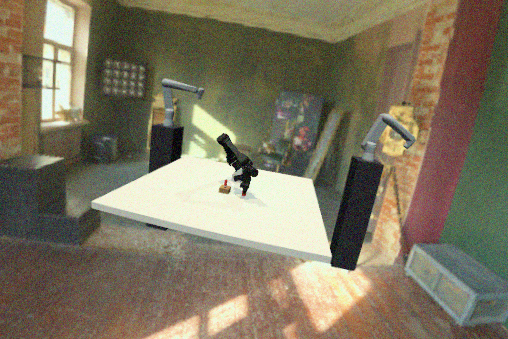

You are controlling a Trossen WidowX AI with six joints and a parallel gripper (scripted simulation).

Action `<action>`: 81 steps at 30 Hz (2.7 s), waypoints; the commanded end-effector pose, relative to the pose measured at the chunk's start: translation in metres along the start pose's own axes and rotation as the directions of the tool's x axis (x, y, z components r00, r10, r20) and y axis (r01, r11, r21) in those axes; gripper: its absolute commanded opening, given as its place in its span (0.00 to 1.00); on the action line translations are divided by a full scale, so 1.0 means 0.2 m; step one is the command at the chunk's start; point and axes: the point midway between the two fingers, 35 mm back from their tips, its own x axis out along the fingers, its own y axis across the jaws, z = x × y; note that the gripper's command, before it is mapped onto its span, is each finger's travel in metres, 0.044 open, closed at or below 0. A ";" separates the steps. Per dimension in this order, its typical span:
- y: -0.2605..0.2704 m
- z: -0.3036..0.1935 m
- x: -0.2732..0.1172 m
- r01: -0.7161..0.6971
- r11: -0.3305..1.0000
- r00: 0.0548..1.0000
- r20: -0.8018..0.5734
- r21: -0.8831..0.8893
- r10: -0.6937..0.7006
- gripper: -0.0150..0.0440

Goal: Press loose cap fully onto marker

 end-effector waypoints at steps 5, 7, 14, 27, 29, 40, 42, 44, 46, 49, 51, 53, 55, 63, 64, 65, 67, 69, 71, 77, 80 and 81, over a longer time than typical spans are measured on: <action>0.00 0.00 0.01 0.000 1.000 1.000 0.003 -0.003 0.000 0.42; 0.00 0.00 0.01 0.000 1.000 1.000 0.003 -0.003 0.000 0.39; 0.01 0.00 -0.09 -0.001 1.000 1.000 0.001 -0.004 0.001 0.25; 0.00 0.00 -0.30 0.000 1.000 1.000 0.001 -0.004 0.000 0.25; 0.00 0.00 -0.30 0.000 1.000 1.000 0.001 -0.004 0.000 0.25; 0.02 0.16 -0.38 0.000 1.000 1.000 0.000 -0.005 0.000 0.25; 0.02 0.20 -0.39 0.000 1.000 1.000 0.000 -0.005 0.000 0.25; 0.02 0.24 -0.41 0.000 1.000 1.000 0.000 -0.005 0.000 0.25; 0.02 0.27 -0.42 0.000 1.000 1.000 0.000 -0.005 0.000 0.25; 0.02 0.33 -0.44 0.000 1.000 1.000 0.000 -0.005 0.000 0.25; 0.02 0.36 -0.46 0.000 1.000 1.000 0.000 -0.005 0.000 0.25; 0.02 0.40 -0.47 0.000 1.000 1.000 0.001 -0.005 0.000 0.25; 0.01 0.44 -0.48 0.000 1.000 1.000 0.001 -0.005 0.000 0.25; -0.01 0.58 -0.53 0.001 1.000 1.000 0.003 -0.005 -0.001 0.25; -0.01 0.59 -0.54 0.001 1.000 1.000 0.003 -0.005 -0.001 0.25; -0.02 0.61 -0.54 0.001 1.000 1.000 0.003 -0.005 -0.001 0.25; -0.02 0.64 -0.55 0.001 1.000 1.000 0.004 -0.005 -0.001 0.25; -0.03 0.68 -0.56 0.002 1.000 1.000 0.005 -0.005 -0.002 0.25; -0.04 0.70 -0.57 0.002 1.000 1.000 0.005 -0.005 -0.002 0.25; -0.04 0.70 -0.55 0.002 1.000 1.000 0.005 -0.005 -0.002 0.25; -0.04 0.70 -0.54 0.002 1.000 1.000 0.005 -0.005 -0.002 0.25; -0.04 0.70 -0.54 0.002 1.000 1.000 0.005 -0.005 -0.002 0.25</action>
